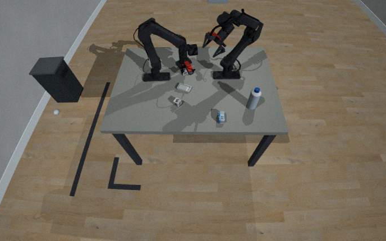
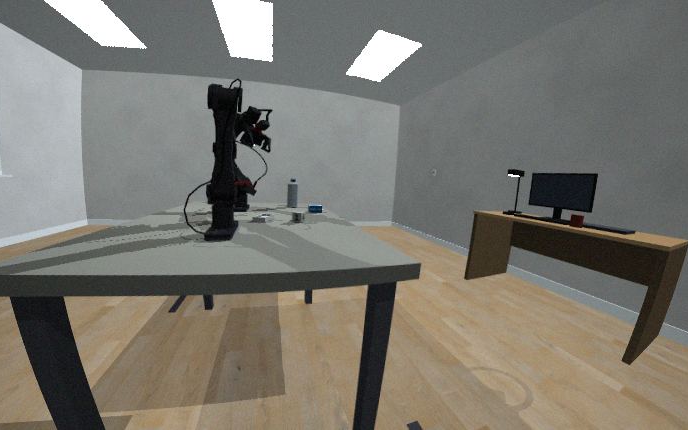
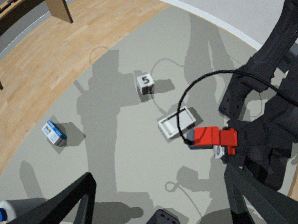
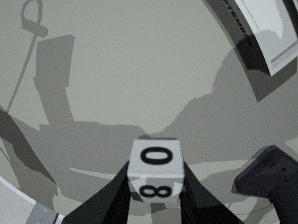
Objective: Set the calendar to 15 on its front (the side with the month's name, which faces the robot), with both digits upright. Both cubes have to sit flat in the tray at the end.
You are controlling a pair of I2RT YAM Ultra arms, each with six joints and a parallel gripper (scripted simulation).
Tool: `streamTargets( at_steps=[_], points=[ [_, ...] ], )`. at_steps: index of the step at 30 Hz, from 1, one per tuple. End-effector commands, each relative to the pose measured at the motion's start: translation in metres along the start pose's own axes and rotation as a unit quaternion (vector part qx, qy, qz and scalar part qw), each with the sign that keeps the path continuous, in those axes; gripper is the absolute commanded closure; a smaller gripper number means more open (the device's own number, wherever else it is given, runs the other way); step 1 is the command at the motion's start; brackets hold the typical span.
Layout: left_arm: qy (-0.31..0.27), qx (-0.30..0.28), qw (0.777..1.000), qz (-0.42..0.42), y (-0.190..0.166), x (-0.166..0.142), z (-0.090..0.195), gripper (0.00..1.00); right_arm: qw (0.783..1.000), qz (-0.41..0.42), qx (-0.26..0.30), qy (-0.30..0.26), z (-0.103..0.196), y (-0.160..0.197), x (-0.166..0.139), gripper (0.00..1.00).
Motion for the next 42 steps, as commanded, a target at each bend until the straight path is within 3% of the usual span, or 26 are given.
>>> streamTargets(
  at_steps=[1, 11, 14, 15, 30, 33, 42],
  points=[
    [-0.009, 0.000, 1.000, -0.002, -0.001, 0.001, 0.007, 0.00, 1.000, -0.003, -0.003, -0.007, -0.005, 0.000, 0.000, 0.65],
    [-0.009, 0.000, 1.000, -0.002, -0.001, 0.001, 0.007, 0.00, 1.000, -0.003, 0.001, -0.008, 0.000, 0.001, 0.000, 0.65],
    [-0.009, 0.000, 1.000, -0.002, -0.001, 0.001, 0.007, 0.00, 1.000, -0.001, 0.006, -0.011, 0.002, 0.000, 0.001, 0.37],
    [-0.009, 0.000, 1.000, -0.002, -0.001, 0.001, 0.007, 0.00, 1.000, -0.004, 0.005, -0.010, 0.004, -0.002, 0.002, 0.36],
    [-0.009, 0.000, 1.000, -0.002, -0.001, 0.001, 0.007, 0.00, 1.000, -0.002, 0.025, -0.020, 0.033, -0.002, 0.004, 0.36],
    [-0.009, 0.000, 1.000, -0.002, -0.001, 0.001, 0.007, 0.00, 0.999, -0.006, 0.025, -0.019, 0.041, -0.003, 0.006, 0.02],
    [-0.009, 0.000, 1.000, -0.002, -0.001, 0.001, 0.007, 0.00, 1.000, 0.000, 0.017, -0.016, 0.074, -0.001, 0.002, 0.00]
  ],
)
Point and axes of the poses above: on each arm, the point where the finger pads meet when closed, its own z axis back along the fingers, its own y axis across the jaws, x = y × z, the point moved 9 cm from there along z, back along the fingers, and after that the axes turned 3 degrees about z, right-handed, at the moved point
